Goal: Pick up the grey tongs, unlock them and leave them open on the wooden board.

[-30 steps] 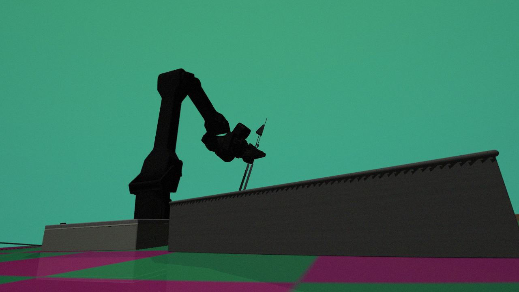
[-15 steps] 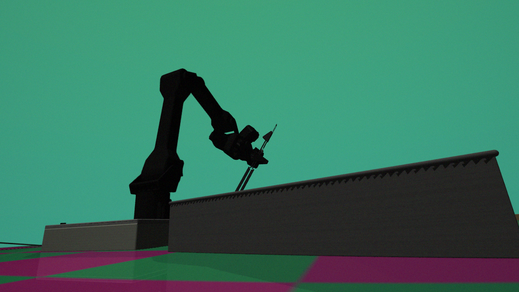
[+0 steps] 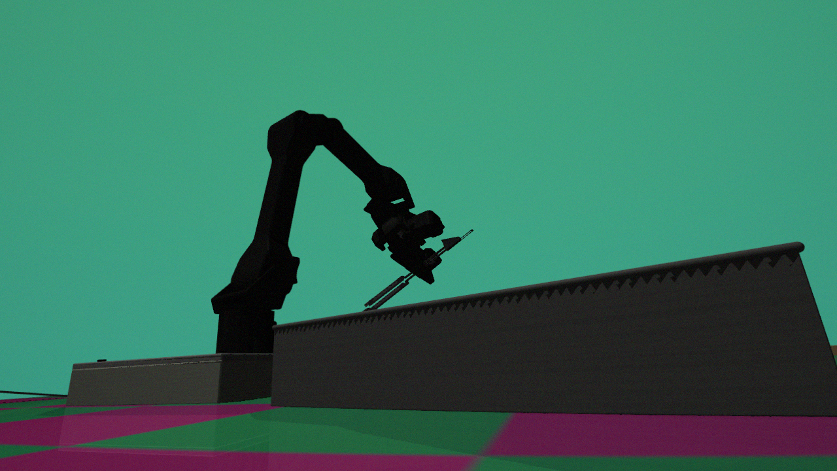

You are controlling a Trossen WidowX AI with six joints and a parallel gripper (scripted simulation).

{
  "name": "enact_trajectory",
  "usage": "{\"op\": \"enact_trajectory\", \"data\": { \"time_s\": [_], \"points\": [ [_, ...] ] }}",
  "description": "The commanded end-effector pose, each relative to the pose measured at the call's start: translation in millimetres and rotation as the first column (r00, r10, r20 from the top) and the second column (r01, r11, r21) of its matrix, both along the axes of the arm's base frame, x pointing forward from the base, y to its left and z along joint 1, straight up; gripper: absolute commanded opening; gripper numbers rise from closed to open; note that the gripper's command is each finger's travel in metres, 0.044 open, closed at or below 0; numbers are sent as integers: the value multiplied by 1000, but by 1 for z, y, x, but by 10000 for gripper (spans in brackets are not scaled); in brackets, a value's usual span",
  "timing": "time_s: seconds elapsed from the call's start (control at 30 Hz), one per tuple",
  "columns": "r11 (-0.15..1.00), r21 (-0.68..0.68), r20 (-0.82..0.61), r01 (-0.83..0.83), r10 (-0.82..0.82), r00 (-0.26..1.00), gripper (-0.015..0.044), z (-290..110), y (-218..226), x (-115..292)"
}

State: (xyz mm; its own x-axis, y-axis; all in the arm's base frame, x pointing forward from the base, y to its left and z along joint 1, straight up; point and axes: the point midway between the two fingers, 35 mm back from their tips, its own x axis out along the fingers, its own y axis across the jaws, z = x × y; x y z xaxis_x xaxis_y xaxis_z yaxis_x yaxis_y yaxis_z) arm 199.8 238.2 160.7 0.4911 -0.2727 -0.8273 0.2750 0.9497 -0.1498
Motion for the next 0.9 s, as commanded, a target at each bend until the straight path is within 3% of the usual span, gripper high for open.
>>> {"op": "enact_trajectory", "data": {
  "time_s": [0.0,0.5,0.87],
  "points": [
    [999,43,-112,4,1,994,-150,-2,2,2],
    [963,270,-451,27,101,887,-150,-2,13,9],
    [954,298,-474,31,120,872,-150,-1,14,10]
  ]
}}
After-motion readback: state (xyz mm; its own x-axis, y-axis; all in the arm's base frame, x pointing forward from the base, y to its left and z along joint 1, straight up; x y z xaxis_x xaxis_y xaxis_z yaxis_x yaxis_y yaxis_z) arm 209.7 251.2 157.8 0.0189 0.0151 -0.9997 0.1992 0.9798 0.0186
